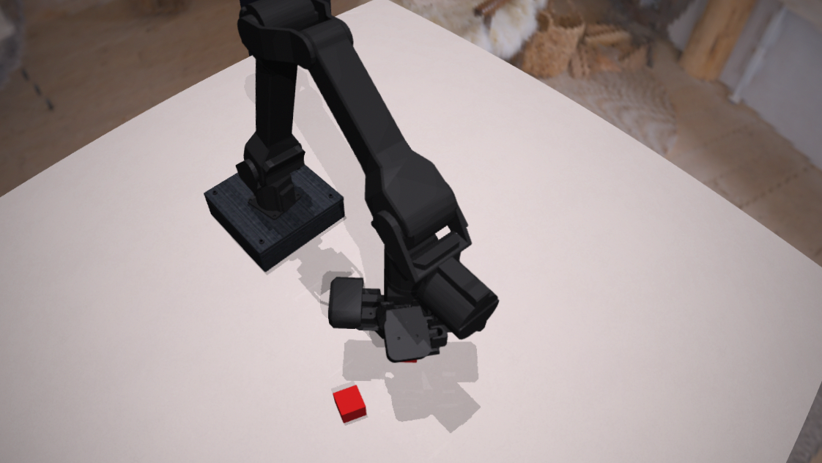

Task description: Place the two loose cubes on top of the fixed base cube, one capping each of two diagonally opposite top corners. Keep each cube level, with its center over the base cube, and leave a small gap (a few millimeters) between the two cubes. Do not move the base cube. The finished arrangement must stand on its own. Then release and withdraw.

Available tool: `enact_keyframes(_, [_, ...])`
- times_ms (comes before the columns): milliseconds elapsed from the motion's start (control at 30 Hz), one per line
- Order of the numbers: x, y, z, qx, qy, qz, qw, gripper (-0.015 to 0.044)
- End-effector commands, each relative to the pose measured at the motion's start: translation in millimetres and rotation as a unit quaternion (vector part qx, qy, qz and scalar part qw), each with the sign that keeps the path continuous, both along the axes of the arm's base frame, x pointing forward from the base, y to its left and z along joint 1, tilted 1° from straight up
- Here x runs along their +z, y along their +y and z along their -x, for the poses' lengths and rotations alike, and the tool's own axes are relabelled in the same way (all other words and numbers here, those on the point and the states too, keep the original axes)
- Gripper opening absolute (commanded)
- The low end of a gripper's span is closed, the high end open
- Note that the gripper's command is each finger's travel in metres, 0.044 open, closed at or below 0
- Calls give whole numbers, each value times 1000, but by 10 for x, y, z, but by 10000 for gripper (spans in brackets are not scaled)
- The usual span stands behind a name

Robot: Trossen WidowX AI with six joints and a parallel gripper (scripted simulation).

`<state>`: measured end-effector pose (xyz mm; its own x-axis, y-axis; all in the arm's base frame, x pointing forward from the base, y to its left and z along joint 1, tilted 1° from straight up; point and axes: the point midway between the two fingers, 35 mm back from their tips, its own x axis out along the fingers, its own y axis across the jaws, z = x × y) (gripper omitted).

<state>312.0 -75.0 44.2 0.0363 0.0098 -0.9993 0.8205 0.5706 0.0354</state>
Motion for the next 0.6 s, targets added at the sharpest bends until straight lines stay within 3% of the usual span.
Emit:
enact_keyframes(0, [-59,12,-2,-1,0,-3,1000,265])
enact_keyframes(567, [-333,17,-9,-1,0,-3,1000,265])
